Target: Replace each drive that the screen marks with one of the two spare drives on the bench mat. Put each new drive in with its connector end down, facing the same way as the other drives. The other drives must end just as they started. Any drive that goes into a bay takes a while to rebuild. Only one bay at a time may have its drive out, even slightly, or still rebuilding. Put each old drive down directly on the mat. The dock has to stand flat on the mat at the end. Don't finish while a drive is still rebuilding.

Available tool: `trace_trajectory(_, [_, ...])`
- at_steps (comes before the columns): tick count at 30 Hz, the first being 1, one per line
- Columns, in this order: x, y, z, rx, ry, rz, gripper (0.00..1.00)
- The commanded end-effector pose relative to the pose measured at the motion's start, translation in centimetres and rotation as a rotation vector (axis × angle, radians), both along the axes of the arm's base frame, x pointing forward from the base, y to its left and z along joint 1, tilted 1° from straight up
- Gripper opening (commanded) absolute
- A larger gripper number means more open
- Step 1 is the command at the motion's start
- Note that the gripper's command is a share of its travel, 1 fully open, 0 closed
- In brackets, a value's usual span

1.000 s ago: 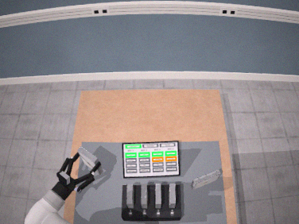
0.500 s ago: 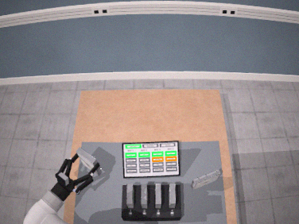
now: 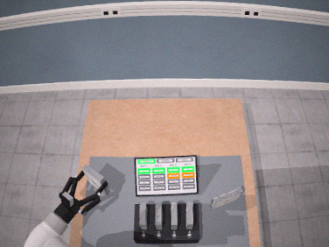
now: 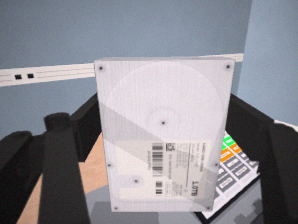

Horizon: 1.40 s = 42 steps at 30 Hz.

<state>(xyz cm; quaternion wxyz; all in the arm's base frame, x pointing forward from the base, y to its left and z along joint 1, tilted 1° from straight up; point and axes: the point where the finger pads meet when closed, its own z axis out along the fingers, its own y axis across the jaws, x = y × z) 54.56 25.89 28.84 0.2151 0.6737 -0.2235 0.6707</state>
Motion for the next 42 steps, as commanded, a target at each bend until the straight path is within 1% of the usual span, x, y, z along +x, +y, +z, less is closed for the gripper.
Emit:
trace_trajectory(1, [-0.2,0.2,0.1,0.001,-0.001,0.0,0.1])
trace_trajectory(24, [-1.2,1.2,0.1,0.001,-0.001,0.0,0.1])
trace_trajectory(42, [-1.4,1.5,0.1,0.001,-0.001,0.0,0.1])
